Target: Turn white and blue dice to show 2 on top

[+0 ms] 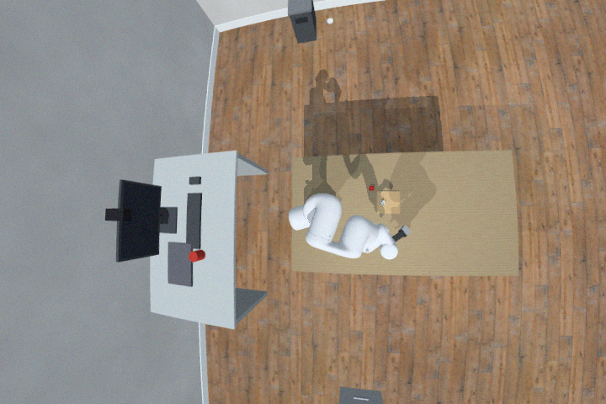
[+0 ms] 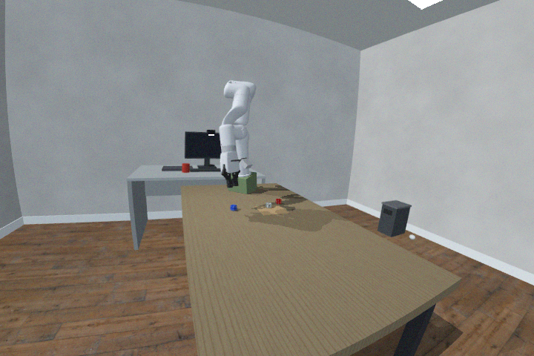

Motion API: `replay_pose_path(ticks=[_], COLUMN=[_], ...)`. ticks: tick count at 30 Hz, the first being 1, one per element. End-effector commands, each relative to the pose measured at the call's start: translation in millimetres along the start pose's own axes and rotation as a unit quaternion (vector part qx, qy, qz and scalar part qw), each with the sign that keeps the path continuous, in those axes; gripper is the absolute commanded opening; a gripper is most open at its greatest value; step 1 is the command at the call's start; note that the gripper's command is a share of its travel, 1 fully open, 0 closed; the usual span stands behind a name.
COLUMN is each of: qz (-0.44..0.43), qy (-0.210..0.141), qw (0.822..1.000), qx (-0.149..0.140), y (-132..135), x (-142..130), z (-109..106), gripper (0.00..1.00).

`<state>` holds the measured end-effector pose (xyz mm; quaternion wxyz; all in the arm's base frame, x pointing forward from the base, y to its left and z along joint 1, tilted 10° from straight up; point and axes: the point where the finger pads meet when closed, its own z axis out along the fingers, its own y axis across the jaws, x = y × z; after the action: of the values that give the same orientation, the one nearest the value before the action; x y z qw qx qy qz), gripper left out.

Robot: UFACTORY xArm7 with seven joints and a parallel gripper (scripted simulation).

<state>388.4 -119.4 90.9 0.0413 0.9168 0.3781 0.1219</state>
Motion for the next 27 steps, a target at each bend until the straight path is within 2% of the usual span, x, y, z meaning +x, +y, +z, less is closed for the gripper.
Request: replay_pose_path(ticks=[1, 3, 6, 7, 20, 27], qz=[0.006, 0.005, 0.004, 0.004, -0.002, -0.118], qy=[-0.069, -0.085, -0.09, -0.09, -0.089, -0.087], qw=[0.998, 0.996, 0.996, 0.996, 0.996, 0.989], qx=[0.007, 0.001, -0.001, -0.001, 0.0, 0.007], y=[-6.4, -10.7, -12.2, -12.2, -12.0, -9.4], x=[8.1, 12.3, 13.6, 13.6, 13.6, 12.4], z=[4.0, 6.7, 7.7, 7.7, 7.7, 8.0], gripper=[0.42, 0.42, 0.42, 1.0, 1.0, 1.0])
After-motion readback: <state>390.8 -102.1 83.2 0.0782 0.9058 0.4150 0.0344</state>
